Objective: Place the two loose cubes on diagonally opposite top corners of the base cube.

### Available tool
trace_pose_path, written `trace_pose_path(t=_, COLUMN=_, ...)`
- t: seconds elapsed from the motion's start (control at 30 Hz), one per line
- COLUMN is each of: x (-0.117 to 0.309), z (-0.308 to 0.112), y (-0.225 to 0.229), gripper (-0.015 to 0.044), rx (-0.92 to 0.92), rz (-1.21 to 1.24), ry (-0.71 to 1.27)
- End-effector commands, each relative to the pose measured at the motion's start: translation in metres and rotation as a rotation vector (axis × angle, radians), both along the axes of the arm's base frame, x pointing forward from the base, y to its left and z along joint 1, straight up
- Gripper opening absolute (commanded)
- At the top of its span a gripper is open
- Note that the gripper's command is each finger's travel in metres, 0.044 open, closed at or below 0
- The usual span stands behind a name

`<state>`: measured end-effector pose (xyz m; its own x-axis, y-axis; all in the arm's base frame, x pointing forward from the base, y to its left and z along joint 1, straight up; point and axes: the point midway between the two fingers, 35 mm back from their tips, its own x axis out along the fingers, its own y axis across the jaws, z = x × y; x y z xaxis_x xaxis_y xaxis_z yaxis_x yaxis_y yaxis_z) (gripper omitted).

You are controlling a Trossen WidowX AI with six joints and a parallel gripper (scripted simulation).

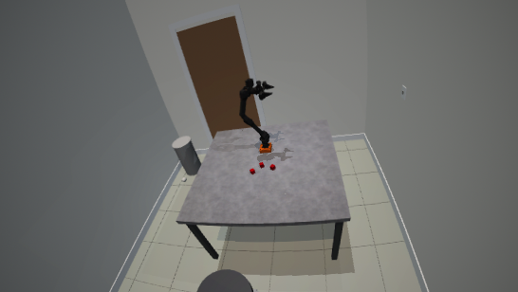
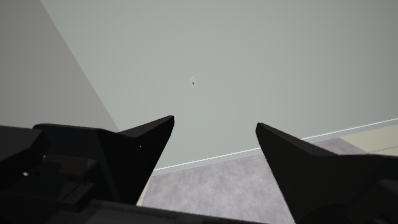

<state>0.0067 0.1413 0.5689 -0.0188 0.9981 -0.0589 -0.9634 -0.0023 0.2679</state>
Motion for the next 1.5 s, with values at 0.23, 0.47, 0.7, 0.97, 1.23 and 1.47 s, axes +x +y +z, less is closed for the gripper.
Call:
trace_pose_path(t=0.23, x=-0.003, z=-0.019, y=0.024, gripper=0.0265, rx=-0.077, rz=-0.130, ry=-0.015)
trace_pose_path(t=0.47, x=0.007, z=-0.044, y=0.052, gripper=0.0265, rx=-0.168, rz=-0.275, ry=-0.012)
trace_pose_path(t=0.7, x=0.026, z=-0.076, y=0.078, gripper=0.0265, rx=-0.273, rz=-0.414, ry=0.023)
trace_pose_path(t=0.97, x=0.060, z=-0.117, y=0.099, gripper=0.0265, rx=-0.396, rz=-0.579, ry=0.097)
trace_pose_path(t=1.23, x=0.104, z=-0.162, y=0.106, gripper=0.0265, rx=-0.513, rz=-0.750, ry=0.207)
trace_pose_path(t=1.47, x=0.145, z=-0.203, y=0.100, gripper=0.0265, rx=-0.607, rz=-0.904, ry=0.332)
